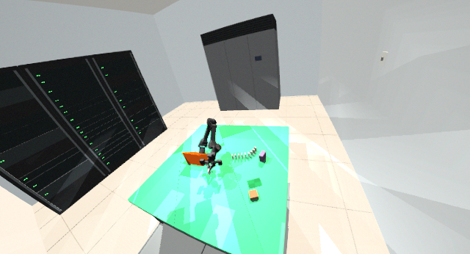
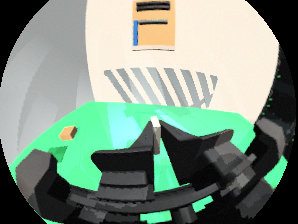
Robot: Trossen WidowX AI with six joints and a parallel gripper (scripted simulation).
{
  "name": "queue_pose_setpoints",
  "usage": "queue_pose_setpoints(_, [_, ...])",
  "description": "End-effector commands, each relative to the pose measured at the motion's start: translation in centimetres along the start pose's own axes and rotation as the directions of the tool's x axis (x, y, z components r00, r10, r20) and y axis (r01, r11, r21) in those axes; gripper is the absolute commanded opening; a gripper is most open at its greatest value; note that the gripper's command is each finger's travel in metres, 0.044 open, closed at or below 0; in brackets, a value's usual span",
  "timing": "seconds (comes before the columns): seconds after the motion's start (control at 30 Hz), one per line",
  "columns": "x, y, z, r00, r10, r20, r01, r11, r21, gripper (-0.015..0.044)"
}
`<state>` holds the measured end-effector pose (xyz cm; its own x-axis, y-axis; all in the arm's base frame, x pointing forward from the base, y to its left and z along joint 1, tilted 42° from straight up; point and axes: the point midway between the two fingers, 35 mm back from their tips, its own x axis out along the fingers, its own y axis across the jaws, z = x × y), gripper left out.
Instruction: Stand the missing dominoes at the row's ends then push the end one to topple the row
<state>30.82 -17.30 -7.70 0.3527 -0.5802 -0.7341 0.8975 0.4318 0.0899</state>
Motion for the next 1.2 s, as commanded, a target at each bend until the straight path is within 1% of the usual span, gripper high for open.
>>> queue_pose_setpoints(0.0, [-1.3,-0.5,-0.1,0.998,0.012,0.058,-0.014,0.999,0.032,0.0023])
queue_pose_setpoints(0.2, [-2.8,-0.9,0.2,0.991,0.030,0.129,-0.040,0.997,0.073,0.0023])
queue_pose_setpoints(0.83, [-2.8,-0.9,0.2,0.991,0.030,0.131,-0.040,0.996,0.075,0.0023])
queue_pose_setpoints(1.17, [-2.0,-0.2,-3.0,0.992,0.030,0.121,-0.039,0.996,0.076,0.0023])
